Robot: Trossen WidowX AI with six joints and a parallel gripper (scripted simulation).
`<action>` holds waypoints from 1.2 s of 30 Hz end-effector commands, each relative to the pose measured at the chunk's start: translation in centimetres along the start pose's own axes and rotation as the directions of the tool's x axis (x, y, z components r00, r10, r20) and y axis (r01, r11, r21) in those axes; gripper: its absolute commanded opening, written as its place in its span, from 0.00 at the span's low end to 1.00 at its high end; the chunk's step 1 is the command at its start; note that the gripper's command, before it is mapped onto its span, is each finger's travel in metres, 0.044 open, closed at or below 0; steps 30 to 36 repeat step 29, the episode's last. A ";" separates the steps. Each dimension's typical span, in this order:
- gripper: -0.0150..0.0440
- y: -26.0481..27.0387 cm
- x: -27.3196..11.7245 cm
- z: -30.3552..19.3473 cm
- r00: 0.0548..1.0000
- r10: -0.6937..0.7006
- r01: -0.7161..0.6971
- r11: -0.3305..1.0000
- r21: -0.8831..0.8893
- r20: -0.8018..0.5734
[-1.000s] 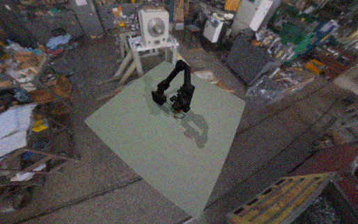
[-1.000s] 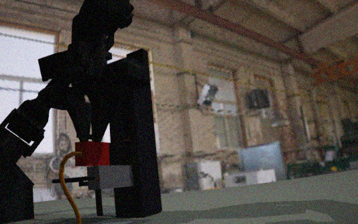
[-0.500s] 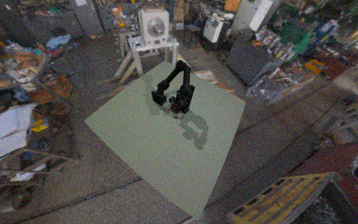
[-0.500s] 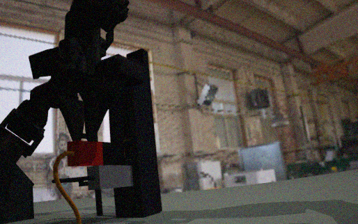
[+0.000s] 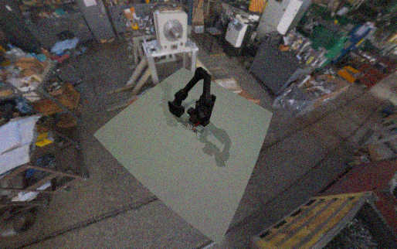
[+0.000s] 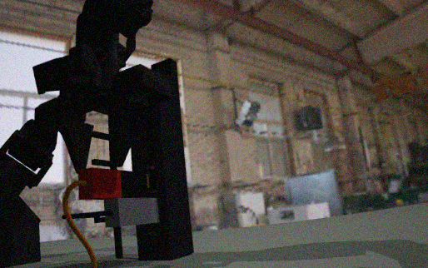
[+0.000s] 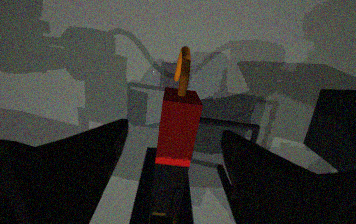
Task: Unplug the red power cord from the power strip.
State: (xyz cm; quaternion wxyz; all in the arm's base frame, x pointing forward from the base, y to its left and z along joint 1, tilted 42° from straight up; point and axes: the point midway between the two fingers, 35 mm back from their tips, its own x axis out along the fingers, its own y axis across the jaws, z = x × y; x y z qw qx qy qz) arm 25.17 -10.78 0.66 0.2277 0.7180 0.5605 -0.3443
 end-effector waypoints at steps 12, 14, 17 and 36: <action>1.00 0.0 -1.3 6.0 1.000 0.004 -0.004 1.000 0.002 0.004; 1.00 0.0 -1.3 6.0 1.000 0.004 -0.004 1.000 0.002 0.004; 1.00 0.0 -1.3 6.0 1.000 0.004 -0.004 1.000 0.002 0.004; 1.00 0.0 -1.3 6.0 1.000 0.004 -0.004 1.000 0.002 0.004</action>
